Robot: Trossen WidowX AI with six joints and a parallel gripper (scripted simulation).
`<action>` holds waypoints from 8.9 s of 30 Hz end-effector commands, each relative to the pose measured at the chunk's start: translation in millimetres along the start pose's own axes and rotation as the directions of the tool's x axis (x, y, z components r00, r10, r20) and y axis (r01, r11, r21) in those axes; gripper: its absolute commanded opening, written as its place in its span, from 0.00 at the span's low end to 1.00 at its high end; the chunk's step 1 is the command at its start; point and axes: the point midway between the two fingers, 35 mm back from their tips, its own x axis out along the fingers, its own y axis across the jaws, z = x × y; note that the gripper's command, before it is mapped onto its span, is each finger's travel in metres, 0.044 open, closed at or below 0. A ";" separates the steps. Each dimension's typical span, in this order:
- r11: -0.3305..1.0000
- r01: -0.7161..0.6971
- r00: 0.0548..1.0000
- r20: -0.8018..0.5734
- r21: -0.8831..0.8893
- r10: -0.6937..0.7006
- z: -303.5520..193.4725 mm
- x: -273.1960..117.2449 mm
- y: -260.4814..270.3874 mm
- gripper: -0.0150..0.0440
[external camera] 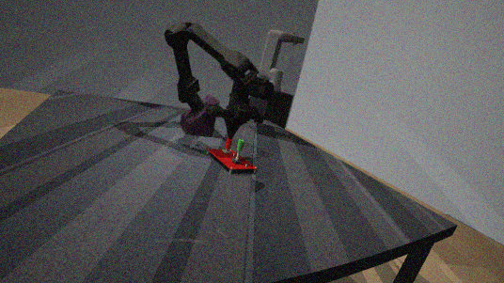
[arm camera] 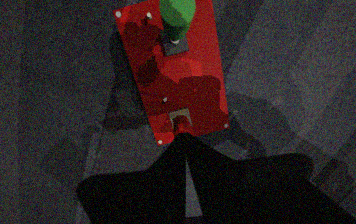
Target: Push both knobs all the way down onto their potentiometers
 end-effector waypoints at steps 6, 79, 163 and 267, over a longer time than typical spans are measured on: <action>1.000 0.004 1.000 -0.007 0.010 -0.004 1.7 7.5 -1.6 0.25; 1.000 0.003 1.000 -0.007 0.010 -0.003 2.1 -8.8 -1.2 0.25; 1.000 0.002 1.000 -0.004 0.013 -0.002 88.0 -28.9 -3.3 0.25; 1.000 0.004 1.000 -0.003 0.014 -0.004 87.8 13.0 -3.8 0.25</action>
